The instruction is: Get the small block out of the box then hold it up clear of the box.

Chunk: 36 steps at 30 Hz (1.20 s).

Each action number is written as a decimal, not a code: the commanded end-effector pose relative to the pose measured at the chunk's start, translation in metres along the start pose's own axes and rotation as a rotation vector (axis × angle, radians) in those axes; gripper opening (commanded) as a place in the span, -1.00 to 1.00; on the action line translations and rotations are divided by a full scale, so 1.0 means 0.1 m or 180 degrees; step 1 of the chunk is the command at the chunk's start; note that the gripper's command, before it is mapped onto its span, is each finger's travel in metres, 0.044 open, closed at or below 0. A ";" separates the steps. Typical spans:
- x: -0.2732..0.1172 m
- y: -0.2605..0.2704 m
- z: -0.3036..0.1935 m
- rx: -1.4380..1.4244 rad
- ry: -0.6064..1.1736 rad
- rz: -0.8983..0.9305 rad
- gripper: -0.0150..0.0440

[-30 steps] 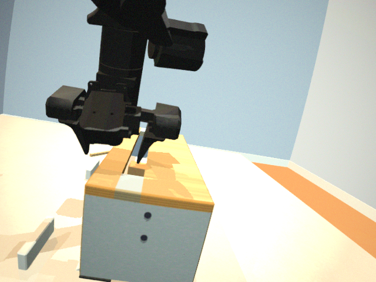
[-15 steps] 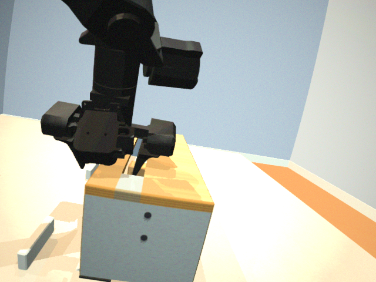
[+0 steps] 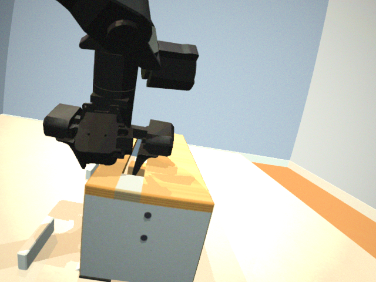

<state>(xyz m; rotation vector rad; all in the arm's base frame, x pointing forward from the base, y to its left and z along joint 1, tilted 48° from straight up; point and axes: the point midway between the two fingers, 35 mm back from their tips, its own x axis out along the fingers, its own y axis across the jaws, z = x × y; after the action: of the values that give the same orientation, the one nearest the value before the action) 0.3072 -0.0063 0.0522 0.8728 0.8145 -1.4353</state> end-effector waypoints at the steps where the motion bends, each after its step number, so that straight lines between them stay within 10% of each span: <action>1: 0.07 -0.02 -0.13 -0.0023 0.0002 -0.0033 0.86; 36: 0.20 -0.03 -0.49 -0.0022 0.0008 -0.0032 0.86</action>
<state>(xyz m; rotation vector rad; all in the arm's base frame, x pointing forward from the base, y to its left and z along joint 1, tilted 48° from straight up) 0.3063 0.0254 0.0134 0.8674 0.8288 -1.4420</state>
